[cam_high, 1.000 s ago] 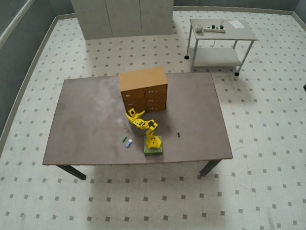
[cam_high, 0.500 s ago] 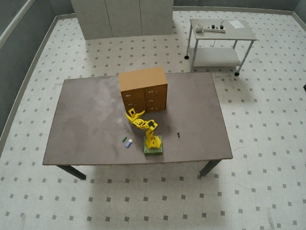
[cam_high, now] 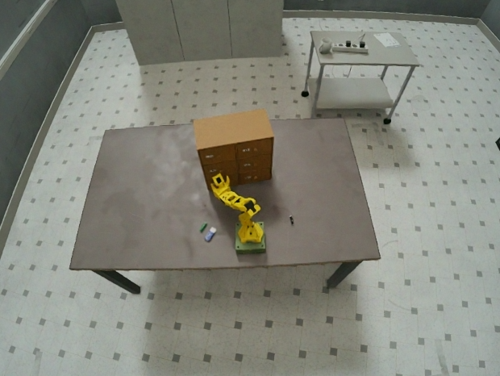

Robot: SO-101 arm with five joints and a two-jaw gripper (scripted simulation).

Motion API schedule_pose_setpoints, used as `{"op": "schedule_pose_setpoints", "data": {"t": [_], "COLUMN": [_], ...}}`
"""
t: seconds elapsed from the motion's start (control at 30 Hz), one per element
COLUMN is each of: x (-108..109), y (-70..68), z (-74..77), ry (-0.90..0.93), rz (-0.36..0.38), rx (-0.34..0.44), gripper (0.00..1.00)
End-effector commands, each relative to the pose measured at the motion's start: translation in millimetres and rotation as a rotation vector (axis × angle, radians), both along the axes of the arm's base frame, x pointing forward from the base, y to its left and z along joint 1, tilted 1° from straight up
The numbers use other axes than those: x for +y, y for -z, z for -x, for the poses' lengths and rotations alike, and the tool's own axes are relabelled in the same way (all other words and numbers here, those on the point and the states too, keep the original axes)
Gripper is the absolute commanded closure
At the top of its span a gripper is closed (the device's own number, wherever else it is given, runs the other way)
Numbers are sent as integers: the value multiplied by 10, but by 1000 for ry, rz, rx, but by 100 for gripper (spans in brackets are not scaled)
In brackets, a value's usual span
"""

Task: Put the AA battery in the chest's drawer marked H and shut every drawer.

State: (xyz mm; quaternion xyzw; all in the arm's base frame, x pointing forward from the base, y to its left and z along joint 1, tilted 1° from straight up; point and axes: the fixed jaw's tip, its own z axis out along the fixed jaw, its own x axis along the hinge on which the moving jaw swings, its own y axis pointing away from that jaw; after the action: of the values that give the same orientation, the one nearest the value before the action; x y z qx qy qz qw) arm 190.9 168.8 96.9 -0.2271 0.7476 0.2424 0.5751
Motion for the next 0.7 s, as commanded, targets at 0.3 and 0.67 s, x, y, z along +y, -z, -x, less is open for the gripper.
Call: {"op": "schedule_pose_setpoints", "data": {"t": [0.3, 0.67], "x": [-225, -449], "y": [48, 113], "z": [-139, -174], "ry": [95, 169], "rz": [109, 192], "rx": [93, 190], "gripper": [50, 50]}}
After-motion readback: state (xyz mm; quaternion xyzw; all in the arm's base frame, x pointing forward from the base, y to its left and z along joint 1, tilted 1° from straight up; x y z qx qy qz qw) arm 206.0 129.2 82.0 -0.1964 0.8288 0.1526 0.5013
